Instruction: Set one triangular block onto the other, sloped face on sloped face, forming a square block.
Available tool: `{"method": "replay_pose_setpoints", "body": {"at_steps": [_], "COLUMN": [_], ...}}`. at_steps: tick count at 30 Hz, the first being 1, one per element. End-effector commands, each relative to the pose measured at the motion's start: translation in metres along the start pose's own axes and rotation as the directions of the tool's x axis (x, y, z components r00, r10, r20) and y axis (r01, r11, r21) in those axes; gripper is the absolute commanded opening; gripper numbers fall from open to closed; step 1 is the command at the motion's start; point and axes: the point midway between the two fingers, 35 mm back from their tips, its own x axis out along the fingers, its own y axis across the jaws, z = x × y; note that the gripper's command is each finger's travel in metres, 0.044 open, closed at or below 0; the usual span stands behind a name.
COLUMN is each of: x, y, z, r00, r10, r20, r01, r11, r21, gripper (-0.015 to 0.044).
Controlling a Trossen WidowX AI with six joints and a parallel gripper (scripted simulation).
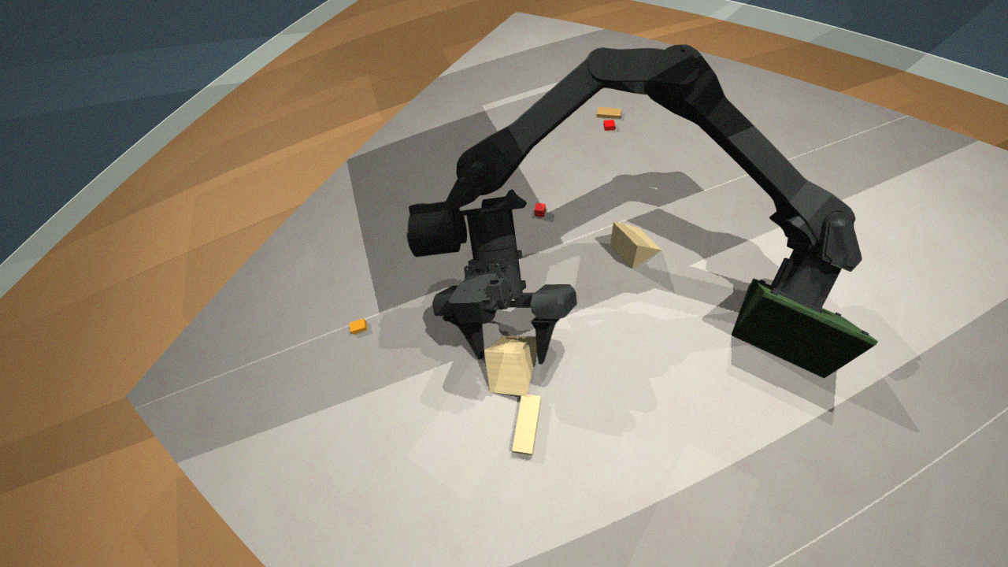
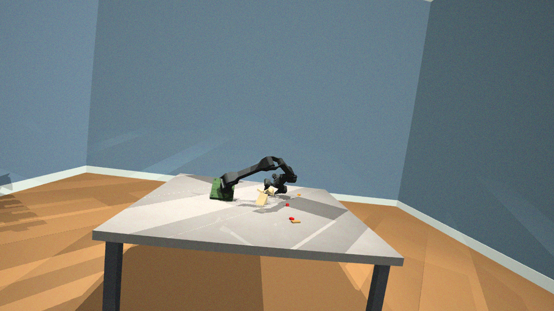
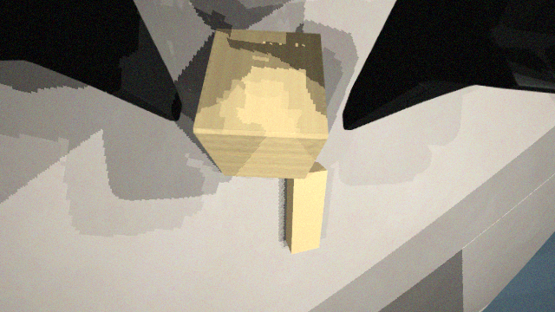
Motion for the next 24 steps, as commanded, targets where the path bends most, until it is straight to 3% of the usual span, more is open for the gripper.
{"method": "replay_pose_setpoints", "body": {"at_steps": [1,14,21,24], "x": [0.0079,0.0088,0.0078,0.0078], "y": [0.0003,0.003,0.0021,0.0021], "z": [0.0006,0.0004,0.0009,0.0009], "r00": [1.0,1.0,1.0,1.0], "r10": [-0.007,-0.007,-0.008,-0.008], "r20": [0.006,0.006,0.009,0.009], "r01": [0.007,0.007,0.008,0.008], "r11": [1.0,1.0,1.0,1.0], "r21": [-0.004,-0.004,-0.009,-0.009], "gripper": [0.044,0.044,0.0256,0.0236]}}
